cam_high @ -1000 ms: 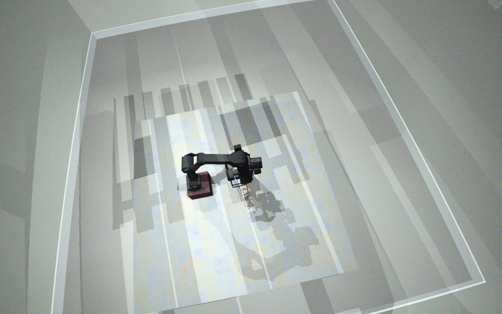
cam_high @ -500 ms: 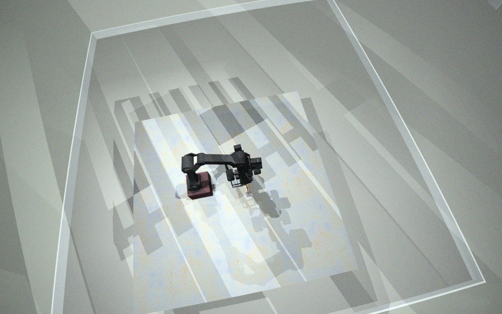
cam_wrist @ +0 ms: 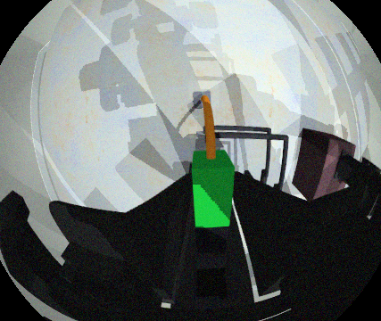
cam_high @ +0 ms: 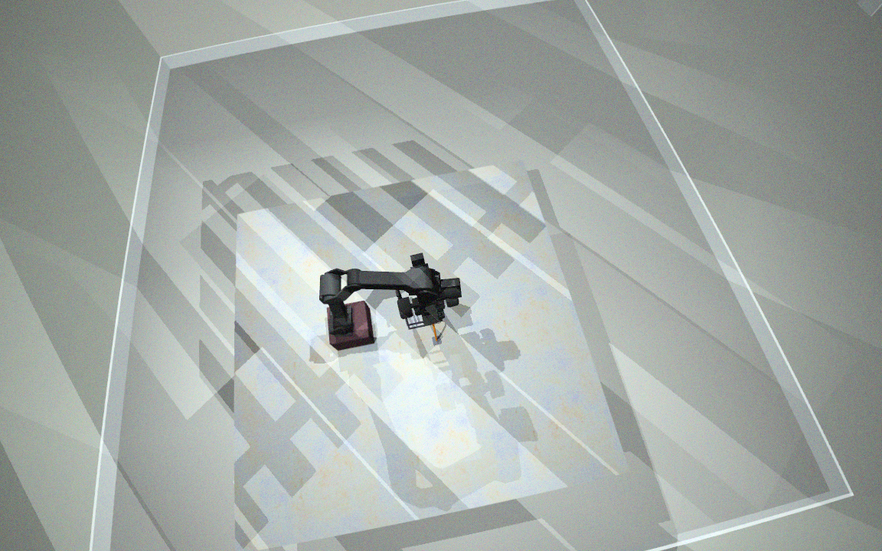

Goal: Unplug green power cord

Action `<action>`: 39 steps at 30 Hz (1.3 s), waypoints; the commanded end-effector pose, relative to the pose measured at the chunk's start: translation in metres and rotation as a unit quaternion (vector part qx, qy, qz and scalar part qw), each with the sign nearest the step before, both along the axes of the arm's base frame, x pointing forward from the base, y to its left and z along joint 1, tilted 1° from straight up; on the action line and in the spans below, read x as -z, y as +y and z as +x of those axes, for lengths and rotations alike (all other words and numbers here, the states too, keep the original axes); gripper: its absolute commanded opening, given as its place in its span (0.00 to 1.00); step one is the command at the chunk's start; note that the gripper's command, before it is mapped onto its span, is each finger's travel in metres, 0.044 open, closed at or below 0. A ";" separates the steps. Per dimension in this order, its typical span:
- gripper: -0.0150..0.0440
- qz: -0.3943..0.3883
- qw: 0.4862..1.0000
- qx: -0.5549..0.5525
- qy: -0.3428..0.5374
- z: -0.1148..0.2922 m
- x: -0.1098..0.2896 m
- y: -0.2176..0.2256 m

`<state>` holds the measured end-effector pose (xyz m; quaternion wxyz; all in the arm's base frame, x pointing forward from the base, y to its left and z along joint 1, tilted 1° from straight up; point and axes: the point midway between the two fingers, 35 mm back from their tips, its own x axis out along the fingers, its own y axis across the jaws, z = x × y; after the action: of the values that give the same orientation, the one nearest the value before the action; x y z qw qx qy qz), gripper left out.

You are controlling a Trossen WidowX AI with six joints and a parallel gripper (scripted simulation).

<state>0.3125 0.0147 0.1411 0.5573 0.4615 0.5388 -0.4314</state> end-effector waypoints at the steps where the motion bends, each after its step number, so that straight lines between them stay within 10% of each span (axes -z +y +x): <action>1: 0.25 -0.010 1.000 0.006 -0.003 0.004 -0.001 -0.015; 27: 0.25 -0.011 1.000 0.007 -0.002 0.007 -0.002 -0.057; 39: 0.79 -0.010 1.000 0.007 -0.001 0.005 -0.001 -0.042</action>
<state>0.3179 -0.0279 0.1424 0.5598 0.4591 0.5321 -0.4389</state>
